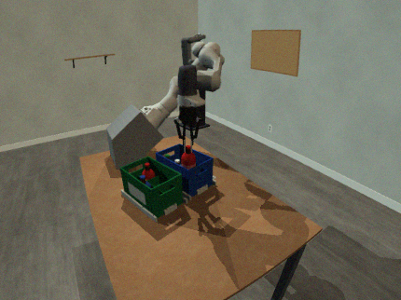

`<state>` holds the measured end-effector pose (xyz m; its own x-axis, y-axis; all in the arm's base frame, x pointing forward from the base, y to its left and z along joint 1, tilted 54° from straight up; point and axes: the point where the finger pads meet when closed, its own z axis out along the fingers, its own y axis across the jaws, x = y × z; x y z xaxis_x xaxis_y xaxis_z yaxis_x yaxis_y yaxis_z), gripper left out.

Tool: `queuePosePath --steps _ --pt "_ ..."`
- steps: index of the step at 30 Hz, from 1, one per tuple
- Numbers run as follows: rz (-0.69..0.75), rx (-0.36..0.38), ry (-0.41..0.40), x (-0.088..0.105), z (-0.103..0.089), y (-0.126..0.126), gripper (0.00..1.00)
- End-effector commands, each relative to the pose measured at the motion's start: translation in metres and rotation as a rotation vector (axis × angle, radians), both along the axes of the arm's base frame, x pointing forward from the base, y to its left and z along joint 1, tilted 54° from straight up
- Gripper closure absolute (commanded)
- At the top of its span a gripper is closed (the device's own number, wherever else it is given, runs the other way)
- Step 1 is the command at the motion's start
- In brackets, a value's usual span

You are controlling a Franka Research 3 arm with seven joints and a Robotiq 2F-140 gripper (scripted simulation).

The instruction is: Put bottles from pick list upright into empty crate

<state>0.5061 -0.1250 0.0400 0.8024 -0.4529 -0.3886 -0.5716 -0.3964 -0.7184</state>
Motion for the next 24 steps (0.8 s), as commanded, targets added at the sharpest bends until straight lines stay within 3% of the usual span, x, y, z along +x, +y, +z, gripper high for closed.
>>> queuePosePath --steps 1,24 --pt "-0.009 -0.013 -0.01 0.004 -0.002 -0.004 1.0" --pt "-0.009 -0.013 -0.01 0.007 -0.014 0.012 1.0"
